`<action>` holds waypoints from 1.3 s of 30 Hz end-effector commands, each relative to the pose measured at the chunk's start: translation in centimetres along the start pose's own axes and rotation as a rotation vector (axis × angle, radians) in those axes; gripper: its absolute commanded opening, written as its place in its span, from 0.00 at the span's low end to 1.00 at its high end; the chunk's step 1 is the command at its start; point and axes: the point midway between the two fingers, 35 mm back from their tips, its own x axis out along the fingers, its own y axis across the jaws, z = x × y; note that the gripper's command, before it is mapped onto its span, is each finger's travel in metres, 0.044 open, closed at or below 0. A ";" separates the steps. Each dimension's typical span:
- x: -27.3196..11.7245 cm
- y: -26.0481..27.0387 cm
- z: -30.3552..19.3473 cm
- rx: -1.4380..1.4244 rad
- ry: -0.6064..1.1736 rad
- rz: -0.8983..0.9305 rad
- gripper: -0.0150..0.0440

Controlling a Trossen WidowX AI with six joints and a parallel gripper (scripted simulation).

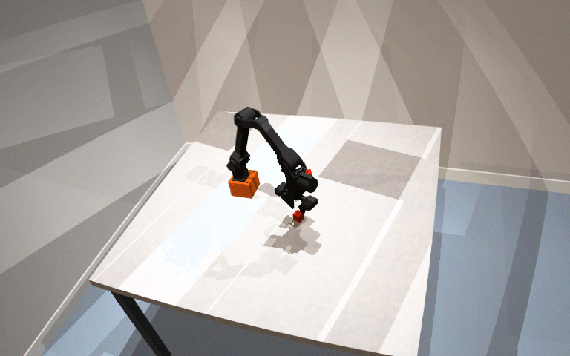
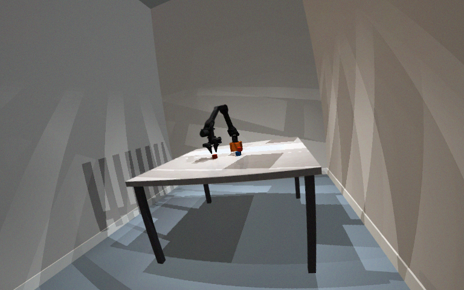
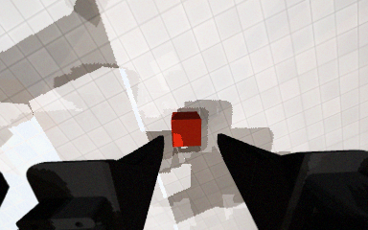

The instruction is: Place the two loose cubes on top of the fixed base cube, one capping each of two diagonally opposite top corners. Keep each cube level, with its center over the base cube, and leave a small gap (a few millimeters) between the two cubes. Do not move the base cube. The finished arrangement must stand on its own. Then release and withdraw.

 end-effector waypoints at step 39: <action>-0.7 -0.2 0.0 -0.005 0.003 0.010 0.43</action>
